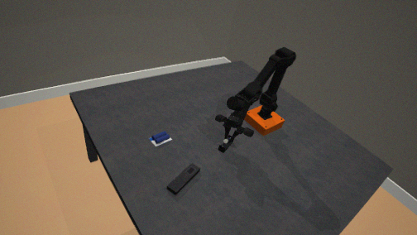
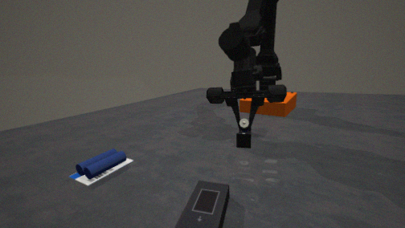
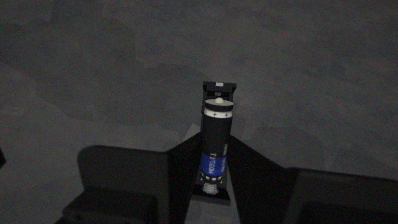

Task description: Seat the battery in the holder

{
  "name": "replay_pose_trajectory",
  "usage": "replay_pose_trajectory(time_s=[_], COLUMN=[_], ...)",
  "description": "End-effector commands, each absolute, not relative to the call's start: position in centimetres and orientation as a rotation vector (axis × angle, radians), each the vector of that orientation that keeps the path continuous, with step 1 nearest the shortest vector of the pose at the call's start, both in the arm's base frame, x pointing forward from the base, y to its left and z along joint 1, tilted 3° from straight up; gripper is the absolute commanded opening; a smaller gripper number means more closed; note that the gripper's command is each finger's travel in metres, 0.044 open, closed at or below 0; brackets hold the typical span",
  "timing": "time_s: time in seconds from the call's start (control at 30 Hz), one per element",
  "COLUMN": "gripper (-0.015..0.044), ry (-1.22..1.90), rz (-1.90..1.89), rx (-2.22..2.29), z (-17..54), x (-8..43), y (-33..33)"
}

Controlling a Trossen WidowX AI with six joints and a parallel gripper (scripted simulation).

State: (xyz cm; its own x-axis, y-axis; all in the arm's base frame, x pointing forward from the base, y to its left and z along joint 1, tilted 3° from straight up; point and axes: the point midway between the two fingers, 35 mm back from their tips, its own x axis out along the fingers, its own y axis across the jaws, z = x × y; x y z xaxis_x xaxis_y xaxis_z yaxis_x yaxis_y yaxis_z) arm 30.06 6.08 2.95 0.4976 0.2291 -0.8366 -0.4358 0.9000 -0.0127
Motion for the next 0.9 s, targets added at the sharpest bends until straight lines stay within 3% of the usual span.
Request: replay_pose_trajectory(time_s=[0.0, 0.87], gripper=[0.0069, 0.0069], ry=[1.017, 1.166], rz=[0.399, 0.386], rx=[-0.241, -0.261], z=[2.46, 2.10], x=[29.93, 30.61], y=[5.95, 6.19])
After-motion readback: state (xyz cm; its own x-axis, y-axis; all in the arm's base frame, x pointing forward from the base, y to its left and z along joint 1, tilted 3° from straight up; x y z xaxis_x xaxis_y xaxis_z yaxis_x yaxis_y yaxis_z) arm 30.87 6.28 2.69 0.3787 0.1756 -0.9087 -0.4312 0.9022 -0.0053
